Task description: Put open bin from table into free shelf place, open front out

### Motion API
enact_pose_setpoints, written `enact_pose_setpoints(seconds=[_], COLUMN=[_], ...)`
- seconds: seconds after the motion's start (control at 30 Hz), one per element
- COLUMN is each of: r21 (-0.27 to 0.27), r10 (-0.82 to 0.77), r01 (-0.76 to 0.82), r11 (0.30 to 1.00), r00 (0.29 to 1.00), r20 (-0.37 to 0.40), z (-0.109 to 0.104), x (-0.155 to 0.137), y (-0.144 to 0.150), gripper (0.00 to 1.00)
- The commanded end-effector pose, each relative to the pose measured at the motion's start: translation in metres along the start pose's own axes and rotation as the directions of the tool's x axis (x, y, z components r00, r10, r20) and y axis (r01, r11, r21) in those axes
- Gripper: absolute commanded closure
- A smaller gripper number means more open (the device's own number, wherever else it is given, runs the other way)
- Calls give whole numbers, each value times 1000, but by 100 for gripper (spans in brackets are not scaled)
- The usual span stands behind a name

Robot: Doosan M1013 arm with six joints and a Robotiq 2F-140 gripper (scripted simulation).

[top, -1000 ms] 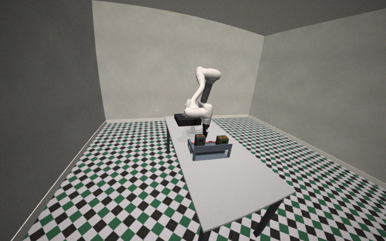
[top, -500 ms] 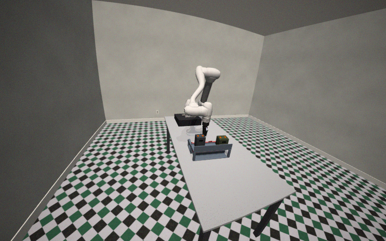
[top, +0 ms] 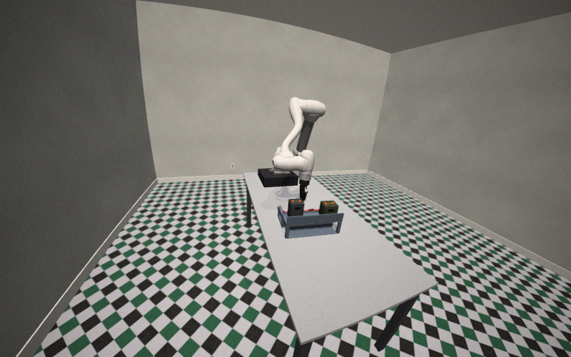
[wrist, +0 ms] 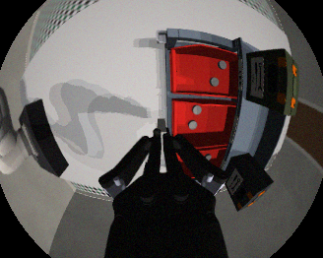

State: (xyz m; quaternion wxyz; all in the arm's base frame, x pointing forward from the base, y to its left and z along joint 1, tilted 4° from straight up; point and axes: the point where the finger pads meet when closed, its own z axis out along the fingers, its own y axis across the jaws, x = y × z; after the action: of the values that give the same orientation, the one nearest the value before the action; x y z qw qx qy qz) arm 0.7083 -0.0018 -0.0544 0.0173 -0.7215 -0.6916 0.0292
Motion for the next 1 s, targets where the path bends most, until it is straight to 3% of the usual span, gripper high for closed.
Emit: enact_pose_setpoints(seconds=[0.0, 0.47, 0.97], r21=[0, 0, 0], r10=[0, 0, 0], r01=[0, 0, 0], r11=[1000, 1000, 1000], r00=[1000, 1000, 1000], r20=[0, 0, 0], z=[-4, -48, -53], x=[0, 0, 0], y=[0, 0, 0], gripper=[100, 100, 100])
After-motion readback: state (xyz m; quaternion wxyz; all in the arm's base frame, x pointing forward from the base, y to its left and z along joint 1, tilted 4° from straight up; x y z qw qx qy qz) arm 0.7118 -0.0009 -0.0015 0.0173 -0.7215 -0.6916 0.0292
